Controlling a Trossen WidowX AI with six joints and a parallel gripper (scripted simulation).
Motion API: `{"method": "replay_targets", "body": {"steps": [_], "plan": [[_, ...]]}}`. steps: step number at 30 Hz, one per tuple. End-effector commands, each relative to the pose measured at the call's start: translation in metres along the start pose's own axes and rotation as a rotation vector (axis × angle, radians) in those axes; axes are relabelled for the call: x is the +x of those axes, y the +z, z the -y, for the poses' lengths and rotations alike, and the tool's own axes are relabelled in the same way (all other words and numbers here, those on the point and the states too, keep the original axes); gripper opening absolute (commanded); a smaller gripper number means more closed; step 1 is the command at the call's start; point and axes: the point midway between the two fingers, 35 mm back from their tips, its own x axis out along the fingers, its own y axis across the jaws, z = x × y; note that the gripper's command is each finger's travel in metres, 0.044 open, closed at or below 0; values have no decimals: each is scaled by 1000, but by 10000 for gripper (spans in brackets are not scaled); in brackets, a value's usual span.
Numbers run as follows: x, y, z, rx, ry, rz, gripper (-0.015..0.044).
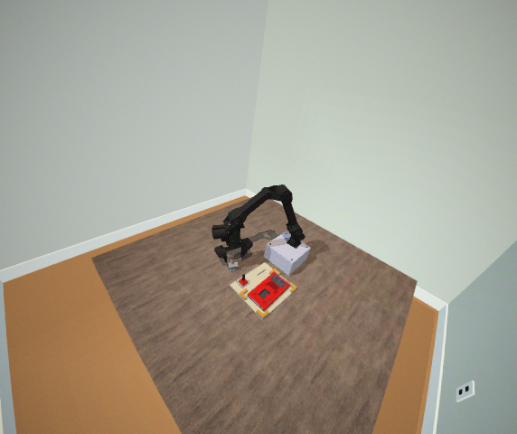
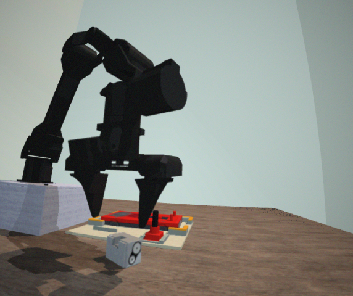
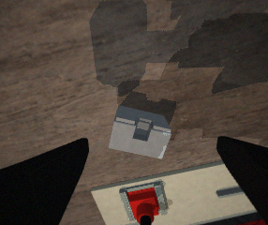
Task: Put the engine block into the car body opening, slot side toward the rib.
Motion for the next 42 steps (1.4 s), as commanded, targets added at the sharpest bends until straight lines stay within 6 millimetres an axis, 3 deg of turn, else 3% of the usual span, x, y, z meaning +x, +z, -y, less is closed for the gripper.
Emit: {"method": "replay_targets", "body": {"steps": [1,6,11,17,21,42], "plan": [[-4,0,-1,124,15,41,440],[-8,0,-3,262,34,79,440],[-8,0,-3,268,35,80,440],[-7,-14,-7,268,35,79,440],[8,-13,-7,268,35,79,440],[36,-10,-8,268,35,79,440]]}}
